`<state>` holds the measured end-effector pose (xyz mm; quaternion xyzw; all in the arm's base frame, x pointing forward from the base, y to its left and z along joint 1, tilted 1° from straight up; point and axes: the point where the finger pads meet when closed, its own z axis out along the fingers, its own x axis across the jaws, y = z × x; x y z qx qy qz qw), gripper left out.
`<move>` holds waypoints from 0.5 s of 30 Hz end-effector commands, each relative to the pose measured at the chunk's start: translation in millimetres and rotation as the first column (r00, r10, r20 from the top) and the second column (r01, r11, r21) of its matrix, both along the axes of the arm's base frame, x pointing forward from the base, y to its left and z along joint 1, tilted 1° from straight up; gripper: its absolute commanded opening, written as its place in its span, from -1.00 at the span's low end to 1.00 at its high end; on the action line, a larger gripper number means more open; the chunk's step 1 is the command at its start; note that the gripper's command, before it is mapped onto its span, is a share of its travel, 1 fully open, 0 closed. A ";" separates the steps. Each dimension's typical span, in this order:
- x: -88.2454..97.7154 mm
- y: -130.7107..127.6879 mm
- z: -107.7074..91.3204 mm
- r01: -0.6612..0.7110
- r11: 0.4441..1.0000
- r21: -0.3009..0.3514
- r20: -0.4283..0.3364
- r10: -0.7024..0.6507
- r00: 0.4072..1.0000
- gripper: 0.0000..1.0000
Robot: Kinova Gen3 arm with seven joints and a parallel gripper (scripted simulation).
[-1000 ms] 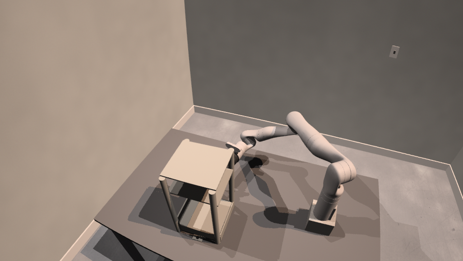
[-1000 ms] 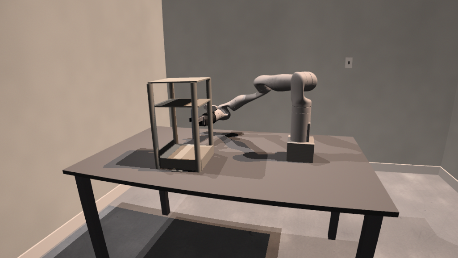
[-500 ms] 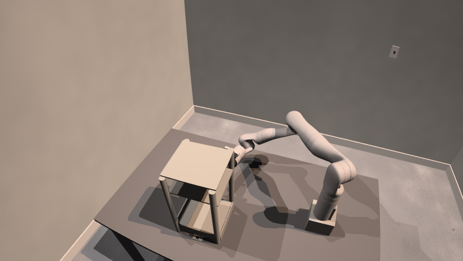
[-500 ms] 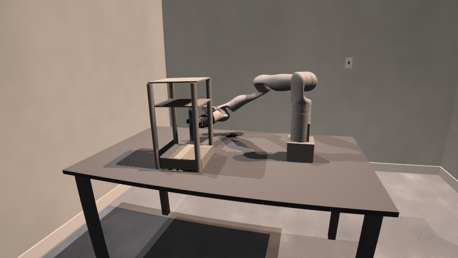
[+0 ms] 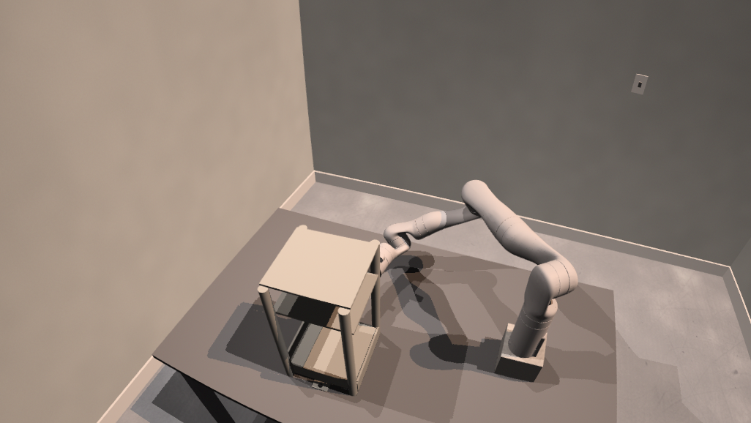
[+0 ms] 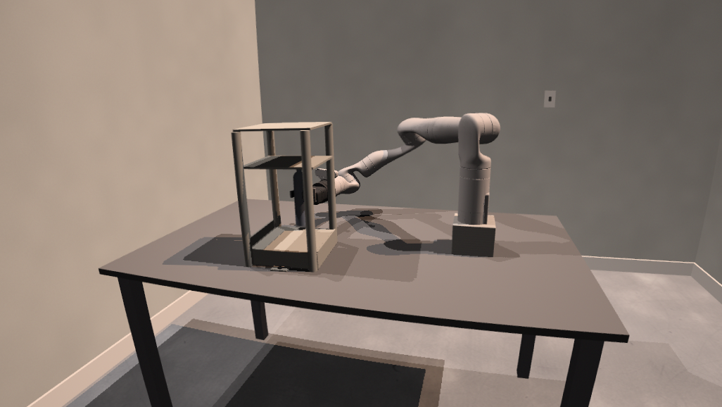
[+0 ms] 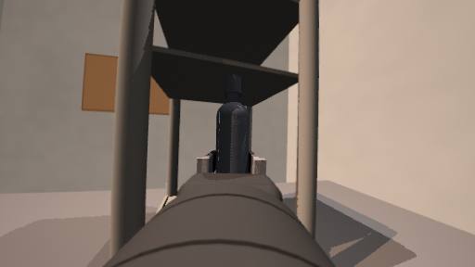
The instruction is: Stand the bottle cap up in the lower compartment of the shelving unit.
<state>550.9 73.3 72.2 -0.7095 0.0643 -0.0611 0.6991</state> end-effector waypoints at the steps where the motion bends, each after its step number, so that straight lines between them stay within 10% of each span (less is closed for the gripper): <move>1: -2.4 8.3 1.8 -0.007 1.000 0.003 0.000 0.007 1.000 -1.00; 15: -4.0 25.7 1.7 -0.007 1.000 0.003 0.000 0.007 1.000 -1.00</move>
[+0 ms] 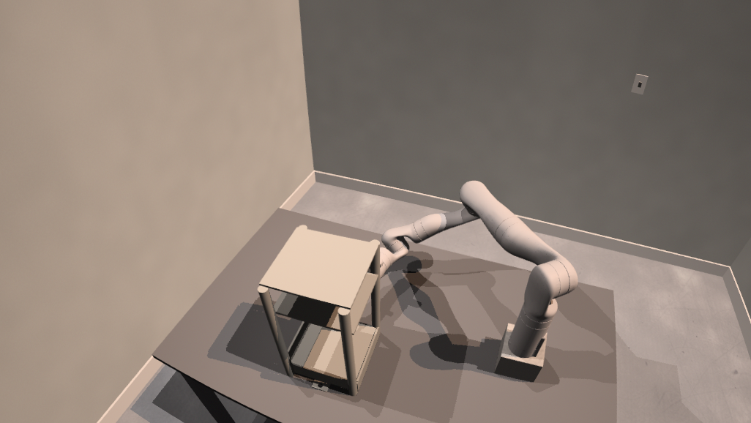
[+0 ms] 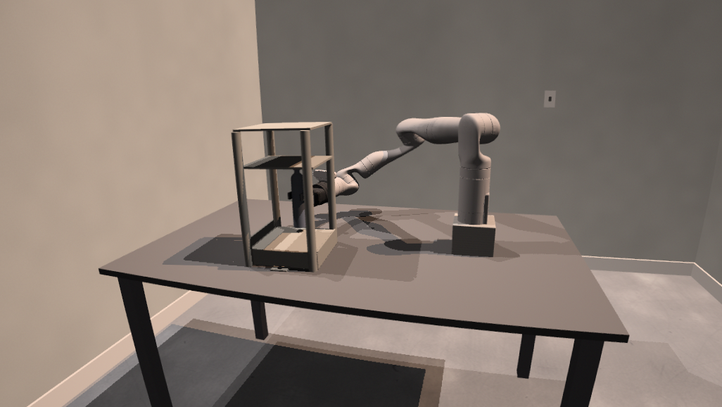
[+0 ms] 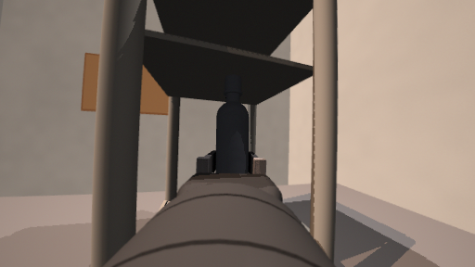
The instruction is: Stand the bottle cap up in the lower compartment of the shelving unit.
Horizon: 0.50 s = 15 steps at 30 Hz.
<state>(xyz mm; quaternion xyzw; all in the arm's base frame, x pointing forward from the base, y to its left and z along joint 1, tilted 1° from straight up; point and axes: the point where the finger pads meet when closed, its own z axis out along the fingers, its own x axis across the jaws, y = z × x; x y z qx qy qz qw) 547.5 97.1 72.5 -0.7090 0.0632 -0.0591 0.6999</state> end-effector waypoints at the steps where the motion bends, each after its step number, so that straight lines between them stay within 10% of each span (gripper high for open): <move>1: -0.6 2.6 1.4 -0.003 1.000 0.001 0.001 0.003 1.000 -1.00; 15: -0.8 4.0 1.4 -0.003 1.000 0.001 0.001 0.003 1.000 -1.00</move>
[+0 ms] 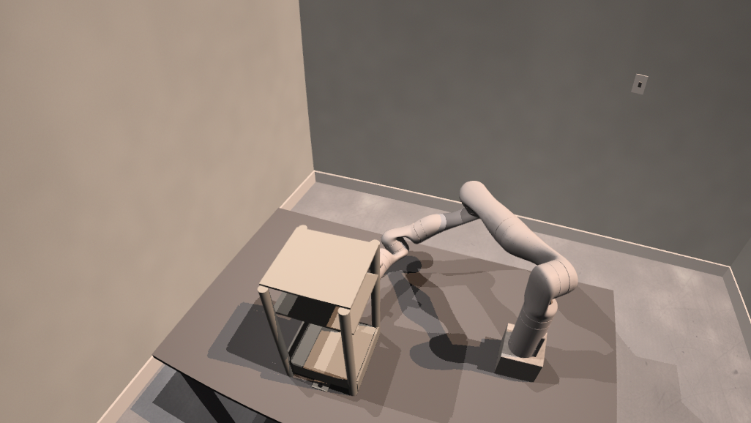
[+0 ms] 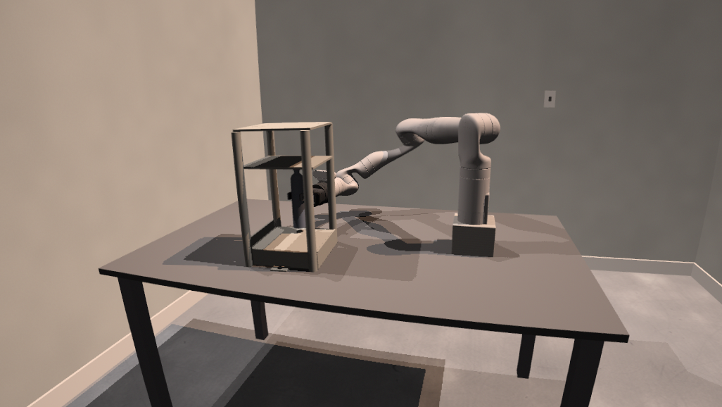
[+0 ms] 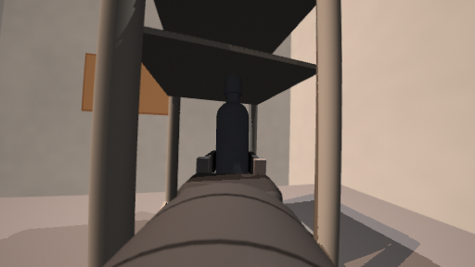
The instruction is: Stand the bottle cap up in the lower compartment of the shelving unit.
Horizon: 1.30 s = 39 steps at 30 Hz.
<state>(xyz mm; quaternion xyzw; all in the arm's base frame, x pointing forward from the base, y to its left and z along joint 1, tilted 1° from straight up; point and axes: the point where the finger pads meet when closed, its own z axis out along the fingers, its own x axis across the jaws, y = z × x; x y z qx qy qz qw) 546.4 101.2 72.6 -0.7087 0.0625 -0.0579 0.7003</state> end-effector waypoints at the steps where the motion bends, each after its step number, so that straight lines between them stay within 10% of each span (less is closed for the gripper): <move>1: 0.3 -0.1 1.2 0.000 1.000 0.000 0.002 0.000 1.000 -1.00; 39: 0.7 0.7 1.2 0.000 1.000 0.000 0.002 0.000 1.000 -1.00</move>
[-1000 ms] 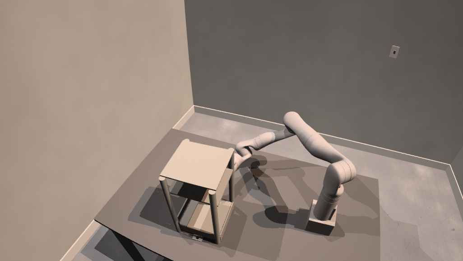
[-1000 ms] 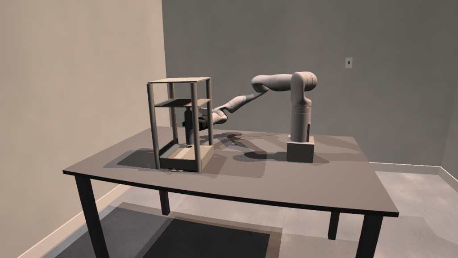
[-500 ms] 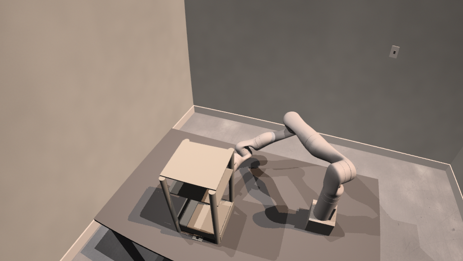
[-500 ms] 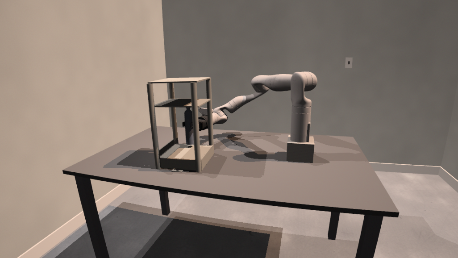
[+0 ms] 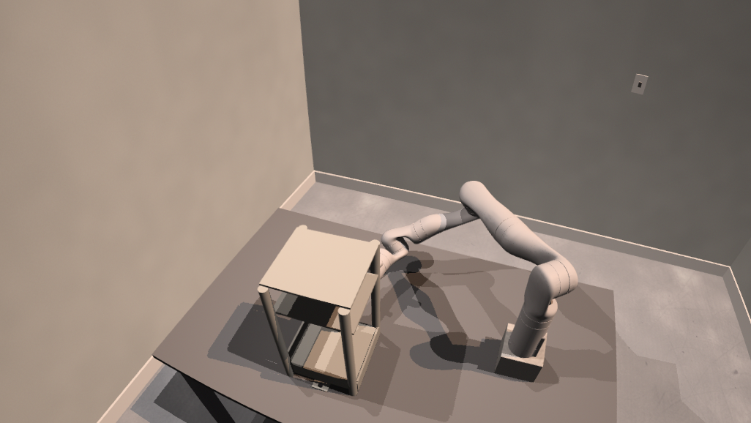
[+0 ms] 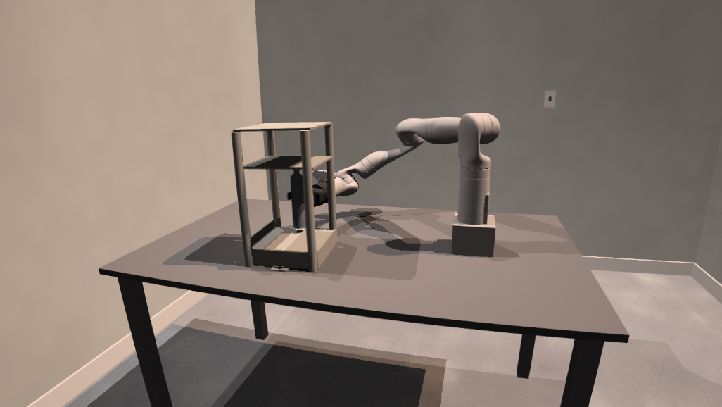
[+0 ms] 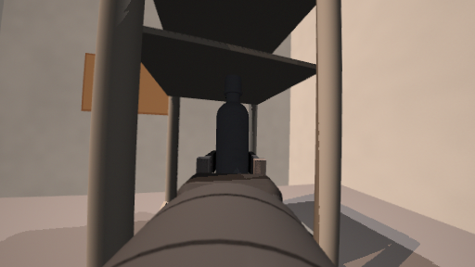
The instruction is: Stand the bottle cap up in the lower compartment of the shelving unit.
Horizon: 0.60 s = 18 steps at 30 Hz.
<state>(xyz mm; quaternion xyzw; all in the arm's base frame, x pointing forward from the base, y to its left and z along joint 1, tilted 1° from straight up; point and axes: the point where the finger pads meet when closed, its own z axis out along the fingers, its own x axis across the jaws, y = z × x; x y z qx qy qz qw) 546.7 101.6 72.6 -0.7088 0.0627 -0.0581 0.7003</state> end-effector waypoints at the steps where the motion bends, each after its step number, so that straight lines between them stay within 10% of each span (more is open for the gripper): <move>1: 0.4 0.5 1.2 -0.001 1.000 0.000 0.002 0.001 1.000 -1.00; 18: 0.6 1.1 -3.9 -0.001 1.000 0.000 0.002 0.001 1.000 -1.00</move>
